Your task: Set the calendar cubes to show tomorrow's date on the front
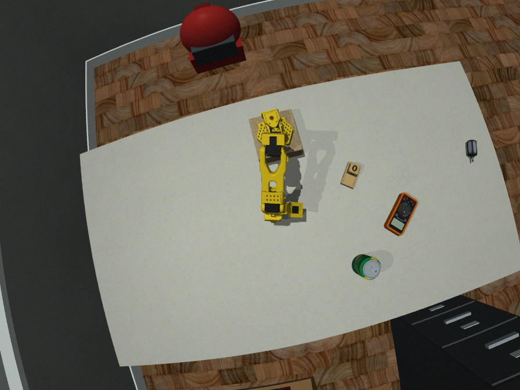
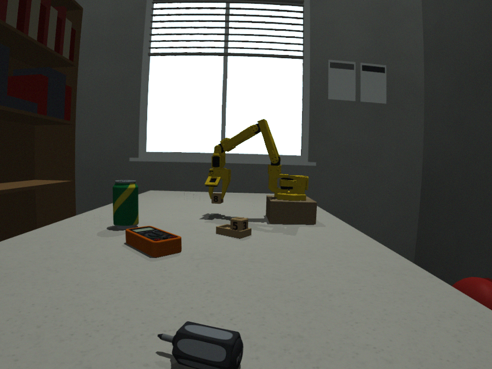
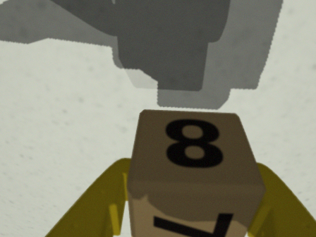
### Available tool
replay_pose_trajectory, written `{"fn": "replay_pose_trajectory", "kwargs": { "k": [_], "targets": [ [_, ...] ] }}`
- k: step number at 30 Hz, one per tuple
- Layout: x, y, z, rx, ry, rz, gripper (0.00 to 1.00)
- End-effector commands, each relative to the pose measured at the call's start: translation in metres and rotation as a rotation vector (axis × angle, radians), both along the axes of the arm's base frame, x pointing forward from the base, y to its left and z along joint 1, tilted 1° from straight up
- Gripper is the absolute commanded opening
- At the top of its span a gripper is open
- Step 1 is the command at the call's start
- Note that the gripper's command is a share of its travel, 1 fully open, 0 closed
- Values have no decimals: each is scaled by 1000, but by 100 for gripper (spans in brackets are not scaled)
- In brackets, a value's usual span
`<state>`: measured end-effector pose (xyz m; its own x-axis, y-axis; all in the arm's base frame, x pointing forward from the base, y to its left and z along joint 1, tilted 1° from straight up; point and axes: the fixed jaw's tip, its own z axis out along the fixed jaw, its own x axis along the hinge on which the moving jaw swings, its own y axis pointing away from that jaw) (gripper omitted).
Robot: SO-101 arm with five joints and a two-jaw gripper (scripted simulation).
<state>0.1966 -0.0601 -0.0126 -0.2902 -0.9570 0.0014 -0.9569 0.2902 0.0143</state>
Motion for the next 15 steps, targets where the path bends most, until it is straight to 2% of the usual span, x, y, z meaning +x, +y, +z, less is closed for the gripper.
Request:
{"fn": "replay_pose_trajectory", "kwargs": {
  "k": [1,15],
  "targets": [
    [1,-2,2,-5,-20,-3,0],
    [1,-2,-3,-5,-20,-3,0]
  ]
}}
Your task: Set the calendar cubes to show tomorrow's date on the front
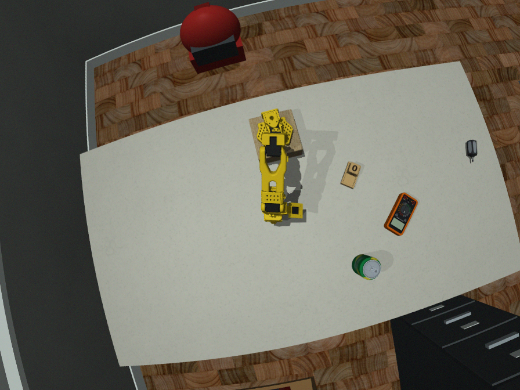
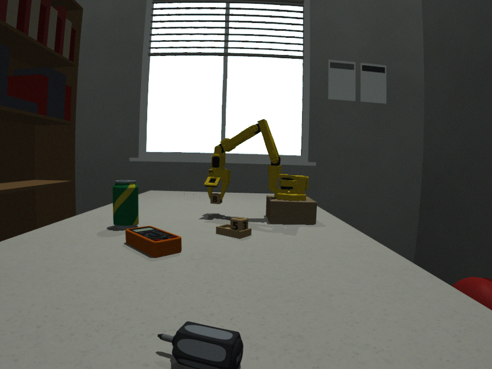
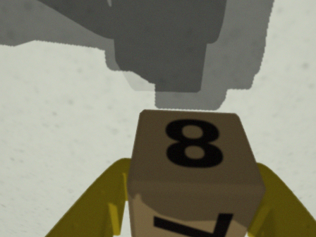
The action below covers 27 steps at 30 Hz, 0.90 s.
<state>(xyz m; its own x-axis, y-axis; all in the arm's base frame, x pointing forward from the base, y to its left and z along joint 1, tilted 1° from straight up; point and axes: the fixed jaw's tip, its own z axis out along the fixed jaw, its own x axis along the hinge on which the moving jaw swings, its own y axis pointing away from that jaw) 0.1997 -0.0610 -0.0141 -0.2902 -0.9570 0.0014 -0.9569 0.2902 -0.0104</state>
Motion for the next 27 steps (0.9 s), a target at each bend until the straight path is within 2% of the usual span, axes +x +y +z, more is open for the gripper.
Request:
{"fn": "replay_pose_trajectory", "kwargs": {
  "k": [1,27],
  "targets": [
    [-2,-1,-2,3,4,-3,0],
    [-2,-1,-13,3,4,-3,0]
  ]
}}
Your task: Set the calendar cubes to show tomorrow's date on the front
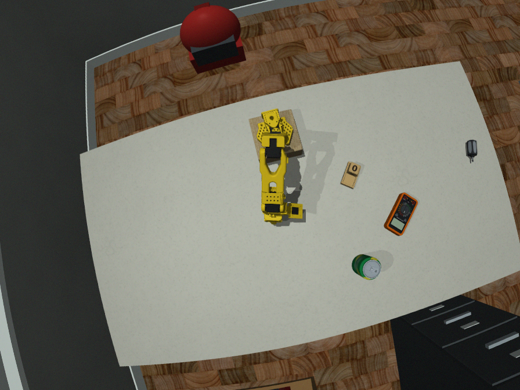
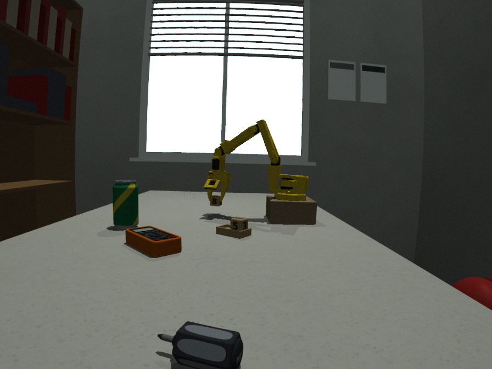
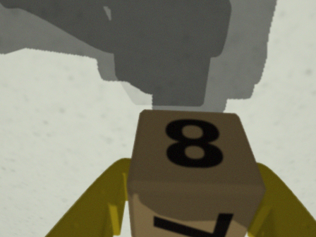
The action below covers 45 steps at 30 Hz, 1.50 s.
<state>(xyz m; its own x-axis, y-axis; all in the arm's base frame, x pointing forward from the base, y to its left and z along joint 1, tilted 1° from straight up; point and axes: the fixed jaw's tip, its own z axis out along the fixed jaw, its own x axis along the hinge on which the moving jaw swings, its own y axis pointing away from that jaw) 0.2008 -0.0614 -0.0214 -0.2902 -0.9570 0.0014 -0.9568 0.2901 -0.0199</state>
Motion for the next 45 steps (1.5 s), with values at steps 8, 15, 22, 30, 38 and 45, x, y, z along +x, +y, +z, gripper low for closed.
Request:
{"fn": "replay_pose_trajectory", "kwargs": {
  "k": [8,15,22,30,38,45],
  "targets": [
    [-4,-1,-6,5,13,-3,0],
    [-4,-1,-10,5,13,-3,0],
    [-4,-1,-12,5,13,-3,0],
    [-4,-1,-14,5,13,-3,0],
    [-4,-1,-18,5,13,-3,0],
    [-4,-1,-19,5,13,-3,0]
  ]
}}
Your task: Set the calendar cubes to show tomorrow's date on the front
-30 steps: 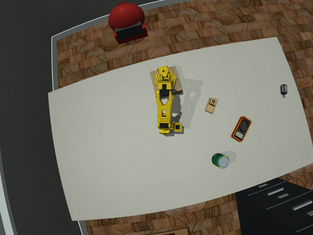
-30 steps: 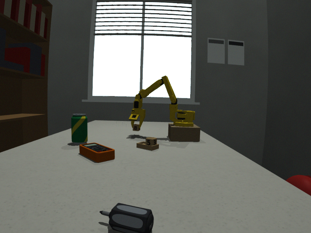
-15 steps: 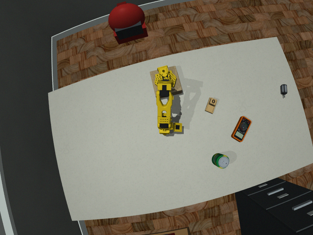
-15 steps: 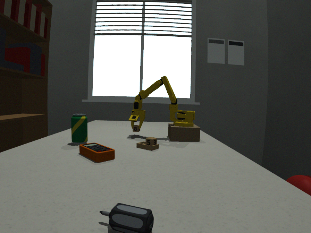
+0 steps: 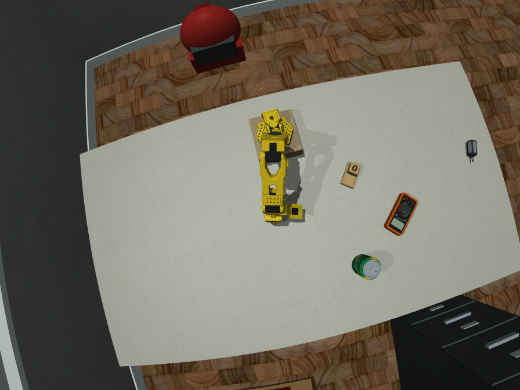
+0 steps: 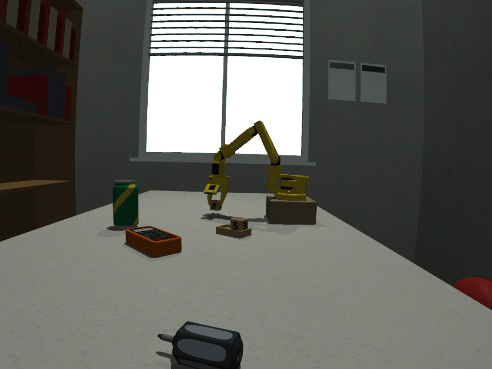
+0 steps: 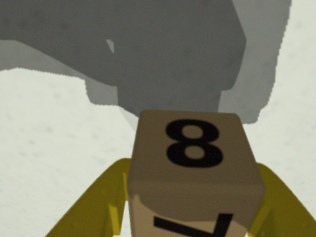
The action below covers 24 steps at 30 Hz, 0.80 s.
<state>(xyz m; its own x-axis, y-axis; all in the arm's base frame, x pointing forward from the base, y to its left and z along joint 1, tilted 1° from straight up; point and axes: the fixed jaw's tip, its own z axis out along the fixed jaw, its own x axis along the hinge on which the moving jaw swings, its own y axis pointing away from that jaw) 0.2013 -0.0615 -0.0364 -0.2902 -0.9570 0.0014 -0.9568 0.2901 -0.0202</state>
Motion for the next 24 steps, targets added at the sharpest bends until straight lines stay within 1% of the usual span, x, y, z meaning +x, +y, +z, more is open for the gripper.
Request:
{"fn": "replay_pose_trajectory", "kwargs": {
  "k": [1,8,17,24],
  "targets": [
    [-4,-1,-5,5,13,-3,0],
    [-4,-1,-9,5,13,-3,0],
    [-4,-1,-10,6,13,-3,0],
    [-4,-1,-15,6,13,-3,0]
  ]
}}
